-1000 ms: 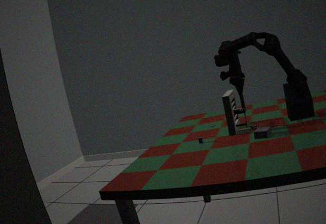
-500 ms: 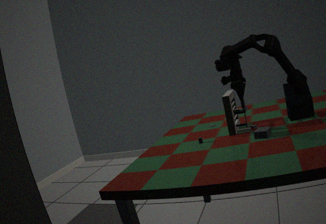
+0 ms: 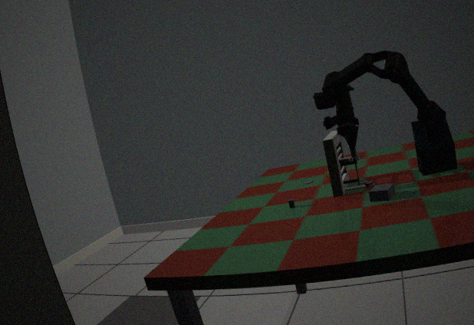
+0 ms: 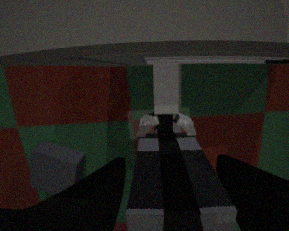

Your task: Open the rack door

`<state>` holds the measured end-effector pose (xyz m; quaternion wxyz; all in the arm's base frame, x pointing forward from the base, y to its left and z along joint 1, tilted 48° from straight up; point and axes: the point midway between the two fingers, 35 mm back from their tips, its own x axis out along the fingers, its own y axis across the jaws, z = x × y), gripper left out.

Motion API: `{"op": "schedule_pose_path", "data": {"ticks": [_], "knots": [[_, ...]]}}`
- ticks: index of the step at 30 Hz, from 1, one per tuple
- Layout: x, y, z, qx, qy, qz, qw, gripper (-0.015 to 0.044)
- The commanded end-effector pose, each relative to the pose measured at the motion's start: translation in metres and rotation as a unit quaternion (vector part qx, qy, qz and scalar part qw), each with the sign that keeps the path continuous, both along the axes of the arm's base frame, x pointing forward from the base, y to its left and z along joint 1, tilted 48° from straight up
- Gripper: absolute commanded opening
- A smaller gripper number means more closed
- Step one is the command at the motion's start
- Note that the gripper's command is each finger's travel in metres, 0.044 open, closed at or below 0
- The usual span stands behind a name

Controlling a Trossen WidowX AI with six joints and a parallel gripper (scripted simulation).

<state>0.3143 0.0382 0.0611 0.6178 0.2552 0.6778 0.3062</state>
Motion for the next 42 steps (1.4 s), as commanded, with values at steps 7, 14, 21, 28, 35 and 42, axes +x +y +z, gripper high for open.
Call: {"op": "schedule_pose_path", "data": {"ticks": [7,14,21,28,35,42], "knots": [[0.0002,0.0009,0.0000,0.002,0.000,-0.003,1.000,0.0084],[0.0002,0.0009,0.0000,0.002,0.000,-0.003,1.000,0.0038],[0.0002,0.0009,0.0000,0.003,-0.003,-0.001,1.000,0.0016],[0.0002,0.0009,0.0000,0.019,-0.115,0.105,0.988,0.0016],[0.0002,0.0009,0.0000,0.036,-0.237,0.218,0.946,0.0016],[0.0002,0.0009,0.0000,0.052,-0.351,0.325,0.876,0.0016]]}}
